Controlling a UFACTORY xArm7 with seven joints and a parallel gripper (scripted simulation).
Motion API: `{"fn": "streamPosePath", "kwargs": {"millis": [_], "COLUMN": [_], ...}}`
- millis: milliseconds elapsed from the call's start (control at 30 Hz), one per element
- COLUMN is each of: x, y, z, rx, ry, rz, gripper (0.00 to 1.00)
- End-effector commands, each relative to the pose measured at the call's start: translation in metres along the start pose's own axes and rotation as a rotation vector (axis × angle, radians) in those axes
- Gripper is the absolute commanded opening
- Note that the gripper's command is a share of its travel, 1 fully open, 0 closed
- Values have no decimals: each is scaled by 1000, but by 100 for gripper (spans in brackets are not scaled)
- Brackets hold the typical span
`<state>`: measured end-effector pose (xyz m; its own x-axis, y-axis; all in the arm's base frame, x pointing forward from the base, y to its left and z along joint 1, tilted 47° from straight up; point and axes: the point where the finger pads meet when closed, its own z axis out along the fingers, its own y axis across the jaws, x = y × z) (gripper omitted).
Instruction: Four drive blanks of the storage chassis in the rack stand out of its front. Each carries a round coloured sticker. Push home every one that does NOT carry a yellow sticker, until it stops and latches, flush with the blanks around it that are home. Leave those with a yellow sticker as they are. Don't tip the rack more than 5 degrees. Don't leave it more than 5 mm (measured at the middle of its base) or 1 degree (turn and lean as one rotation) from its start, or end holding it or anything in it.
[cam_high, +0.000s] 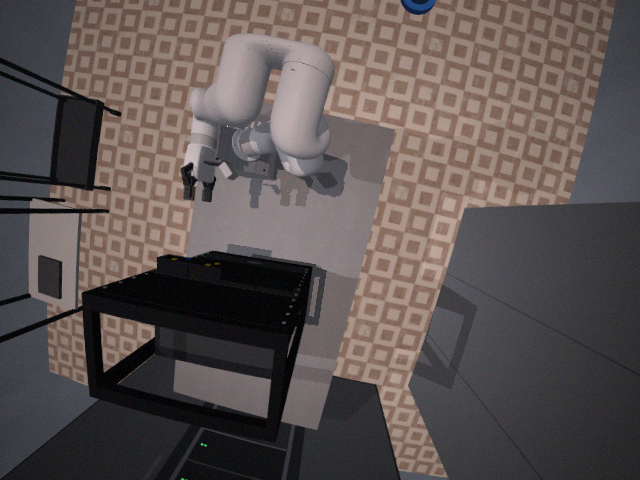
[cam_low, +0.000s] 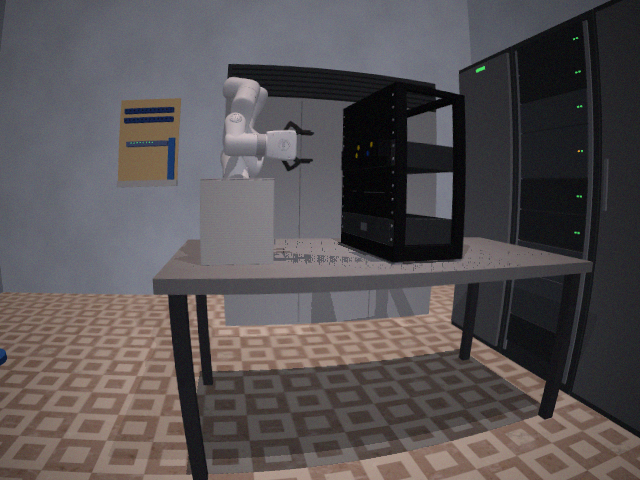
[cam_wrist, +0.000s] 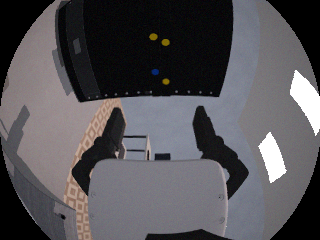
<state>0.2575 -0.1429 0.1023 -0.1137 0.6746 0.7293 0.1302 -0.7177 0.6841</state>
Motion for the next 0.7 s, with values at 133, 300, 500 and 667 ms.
{"fn": "streamPosePath", "kwargs": {"millis": [133,300,500,667], "x": [0,2,6,14], "y": [1,1,1,1], "z": [0,6,17,37], "rx": [-1,-1,-1,-1], "ry": [0,0,0,0], "rz": [-3,-3,-3,-3], "gripper": [100,100,100,100]}}
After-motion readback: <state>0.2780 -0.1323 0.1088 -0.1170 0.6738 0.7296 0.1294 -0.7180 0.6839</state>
